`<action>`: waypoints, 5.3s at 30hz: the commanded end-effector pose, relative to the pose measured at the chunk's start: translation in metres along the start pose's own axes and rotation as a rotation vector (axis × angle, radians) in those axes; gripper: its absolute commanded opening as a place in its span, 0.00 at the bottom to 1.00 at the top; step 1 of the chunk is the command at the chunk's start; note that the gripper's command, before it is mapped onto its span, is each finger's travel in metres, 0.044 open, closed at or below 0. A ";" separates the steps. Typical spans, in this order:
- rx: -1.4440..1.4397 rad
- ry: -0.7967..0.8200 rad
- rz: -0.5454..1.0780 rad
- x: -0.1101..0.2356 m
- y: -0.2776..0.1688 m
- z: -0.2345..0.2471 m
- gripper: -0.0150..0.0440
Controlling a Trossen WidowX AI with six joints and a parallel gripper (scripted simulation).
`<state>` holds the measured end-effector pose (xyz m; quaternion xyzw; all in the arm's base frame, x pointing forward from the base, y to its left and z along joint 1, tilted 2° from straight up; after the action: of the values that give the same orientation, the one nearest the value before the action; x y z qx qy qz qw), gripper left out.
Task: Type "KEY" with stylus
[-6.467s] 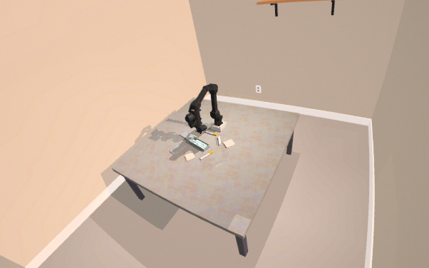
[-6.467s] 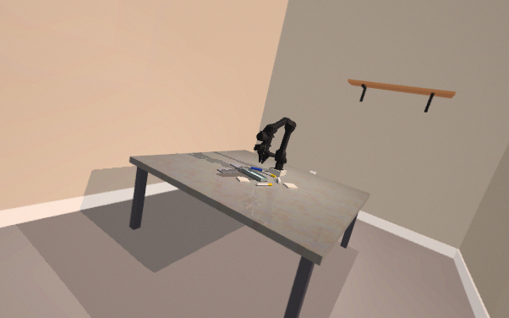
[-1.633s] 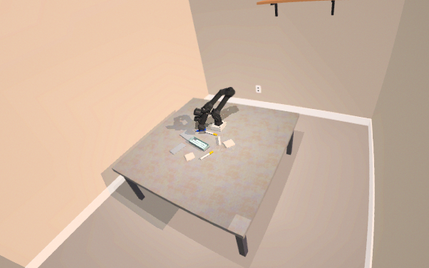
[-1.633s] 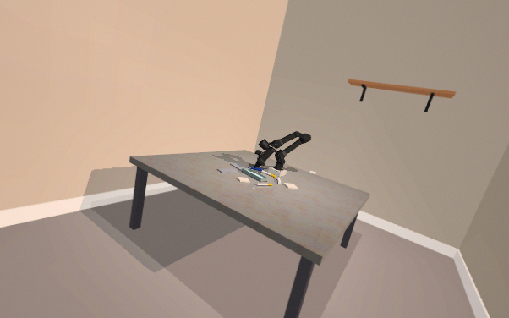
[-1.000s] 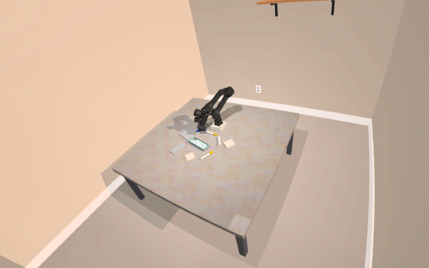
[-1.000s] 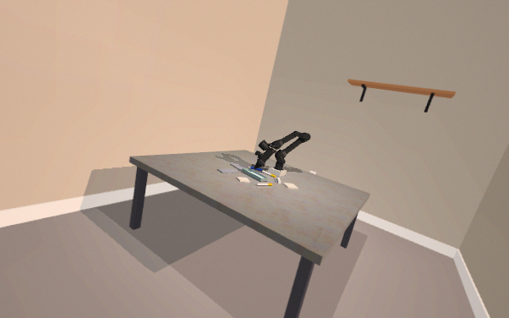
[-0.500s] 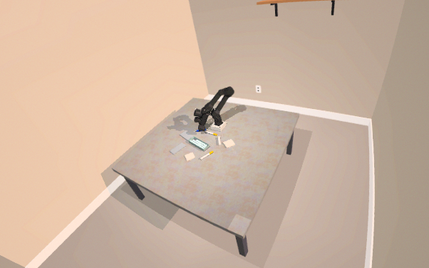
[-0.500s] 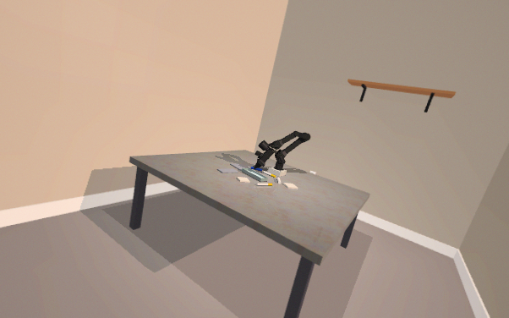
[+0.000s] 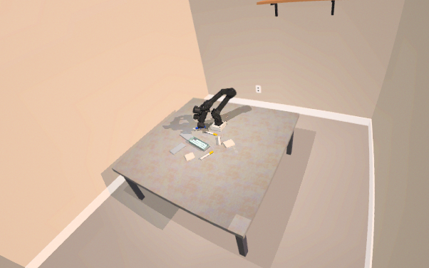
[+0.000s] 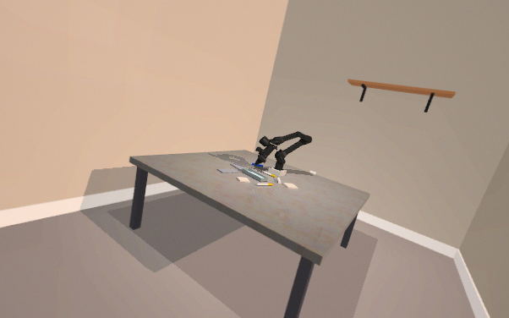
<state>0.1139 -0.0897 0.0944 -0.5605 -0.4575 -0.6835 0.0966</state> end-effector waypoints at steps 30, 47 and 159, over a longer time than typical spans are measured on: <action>-0.162 0.242 0.281 0.017 0.031 0.040 0.25; -0.374 0.390 0.645 0.019 0.053 0.083 0.25; -0.861 0.327 1.447 -0.024 0.071 0.176 0.39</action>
<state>0.2859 -0.0097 0.0885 -0.5990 0.3308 -0.6386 0.3521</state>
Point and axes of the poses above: the point midway between the two fingers, 35 mm back from their tips, its own x axis back along the fingers, its own z axis across the jaws, y = z × x, the point moved 7 cm from there along x, back along the fingers, and after that the axes turned 3 degrees about x, right-handed, at the moved point
